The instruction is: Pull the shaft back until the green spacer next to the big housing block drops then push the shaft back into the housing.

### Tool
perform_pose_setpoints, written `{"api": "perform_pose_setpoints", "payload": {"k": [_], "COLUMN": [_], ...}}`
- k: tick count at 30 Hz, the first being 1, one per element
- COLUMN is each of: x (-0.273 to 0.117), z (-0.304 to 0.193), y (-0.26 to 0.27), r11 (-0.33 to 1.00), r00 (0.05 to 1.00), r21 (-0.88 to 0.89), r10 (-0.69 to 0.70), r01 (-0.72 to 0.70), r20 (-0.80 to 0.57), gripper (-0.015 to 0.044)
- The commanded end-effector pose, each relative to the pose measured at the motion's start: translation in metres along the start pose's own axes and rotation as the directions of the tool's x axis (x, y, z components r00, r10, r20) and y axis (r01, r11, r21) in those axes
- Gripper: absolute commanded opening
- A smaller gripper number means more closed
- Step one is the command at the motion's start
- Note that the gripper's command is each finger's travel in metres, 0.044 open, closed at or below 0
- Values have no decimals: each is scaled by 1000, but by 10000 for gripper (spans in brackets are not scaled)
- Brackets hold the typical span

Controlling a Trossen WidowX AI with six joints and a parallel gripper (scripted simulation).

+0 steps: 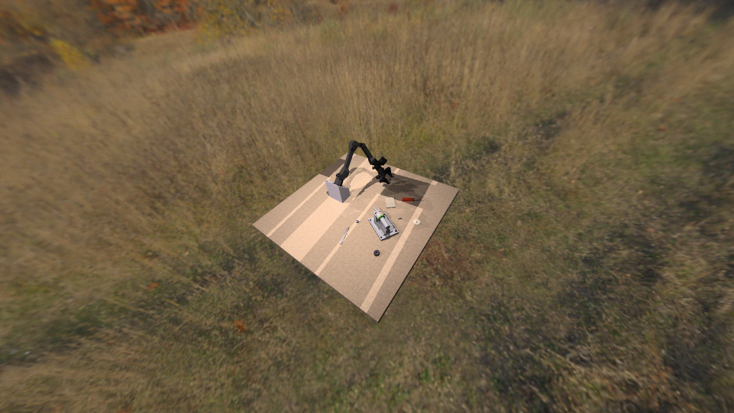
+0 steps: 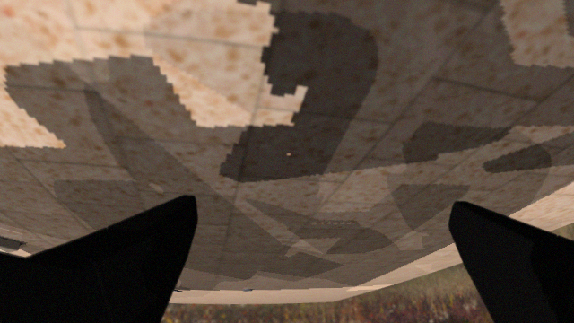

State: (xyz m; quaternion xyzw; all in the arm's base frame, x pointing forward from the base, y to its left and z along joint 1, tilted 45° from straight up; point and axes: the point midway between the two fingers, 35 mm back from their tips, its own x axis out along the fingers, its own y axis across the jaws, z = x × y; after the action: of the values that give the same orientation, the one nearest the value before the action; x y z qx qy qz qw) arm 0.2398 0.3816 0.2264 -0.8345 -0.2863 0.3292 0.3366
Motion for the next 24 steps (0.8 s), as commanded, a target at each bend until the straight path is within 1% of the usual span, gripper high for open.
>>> {"api": "perform_pose_setpoints", "payload": {"k": [1,6,11,16,24], "x": [18,19,7,-20,-80], "z": [-23,-48,-67,-78,-75], "y": [67,141,217,290,393], "r11": [992,970,930,872,745], "r00": [993,973,942,903,842], "r21": [38,91,166,261,444], "r10": [117,230,335,429,539], "r01": [-117,-227,-328,-414,-498], "r20": [-9,-17,-14,0,41], "gripper": [440,440,440,440,440]}}
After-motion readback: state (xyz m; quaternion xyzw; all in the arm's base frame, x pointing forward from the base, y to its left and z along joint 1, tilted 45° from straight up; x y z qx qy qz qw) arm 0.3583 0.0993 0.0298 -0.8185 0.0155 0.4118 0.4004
